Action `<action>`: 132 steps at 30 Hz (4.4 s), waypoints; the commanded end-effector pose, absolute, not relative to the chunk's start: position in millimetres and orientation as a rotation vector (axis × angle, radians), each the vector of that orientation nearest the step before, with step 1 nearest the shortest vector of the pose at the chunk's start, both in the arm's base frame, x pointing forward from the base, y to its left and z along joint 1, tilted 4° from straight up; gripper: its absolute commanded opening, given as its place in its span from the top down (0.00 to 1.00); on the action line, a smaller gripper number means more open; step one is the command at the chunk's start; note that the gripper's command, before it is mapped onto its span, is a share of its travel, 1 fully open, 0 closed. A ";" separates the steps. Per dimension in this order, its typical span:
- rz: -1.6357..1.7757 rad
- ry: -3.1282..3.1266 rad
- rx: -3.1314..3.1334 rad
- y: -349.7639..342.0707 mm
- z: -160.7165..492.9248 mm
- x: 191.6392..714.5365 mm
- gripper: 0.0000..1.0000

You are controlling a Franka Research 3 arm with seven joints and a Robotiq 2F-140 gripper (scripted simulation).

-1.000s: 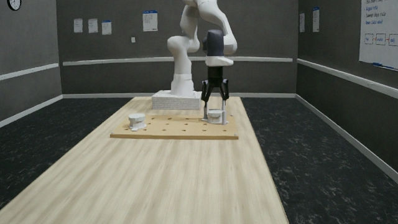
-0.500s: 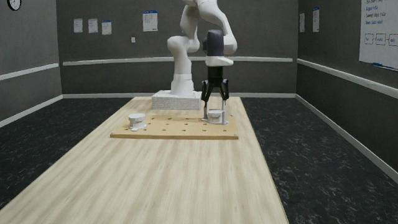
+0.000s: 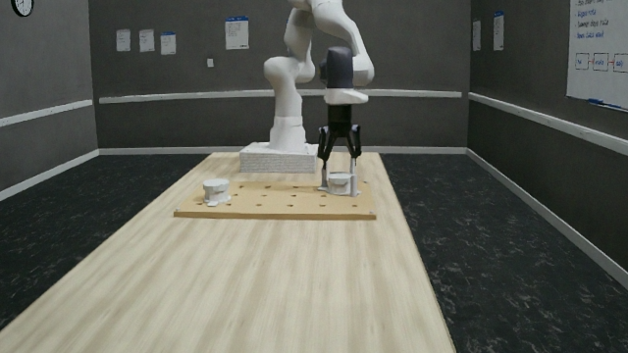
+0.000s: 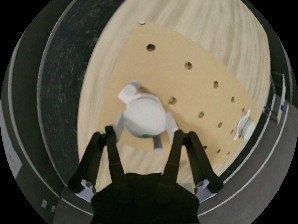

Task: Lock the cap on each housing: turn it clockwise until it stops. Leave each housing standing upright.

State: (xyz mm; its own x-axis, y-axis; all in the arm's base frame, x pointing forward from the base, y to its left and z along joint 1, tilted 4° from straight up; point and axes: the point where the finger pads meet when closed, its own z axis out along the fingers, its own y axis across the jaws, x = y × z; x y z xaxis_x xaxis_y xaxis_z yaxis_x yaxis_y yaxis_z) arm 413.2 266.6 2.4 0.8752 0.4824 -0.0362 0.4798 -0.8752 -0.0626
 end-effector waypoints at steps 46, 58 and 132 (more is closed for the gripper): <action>0.049 -1.686 -2.573 265.4 0.9 413.2 0.90; 0.043 -1.849 -2.457 265.4 0.9 413.2 0.90; 0.043 -1.849 -2.457 309.8 6.2 355.1 0.90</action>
State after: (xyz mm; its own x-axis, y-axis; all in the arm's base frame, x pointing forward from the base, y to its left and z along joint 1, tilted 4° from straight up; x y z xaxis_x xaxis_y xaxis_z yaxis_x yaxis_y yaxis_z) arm 361.0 307.0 7.1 0.2599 0.9654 0.0227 0.9637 -0.2578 -0.0693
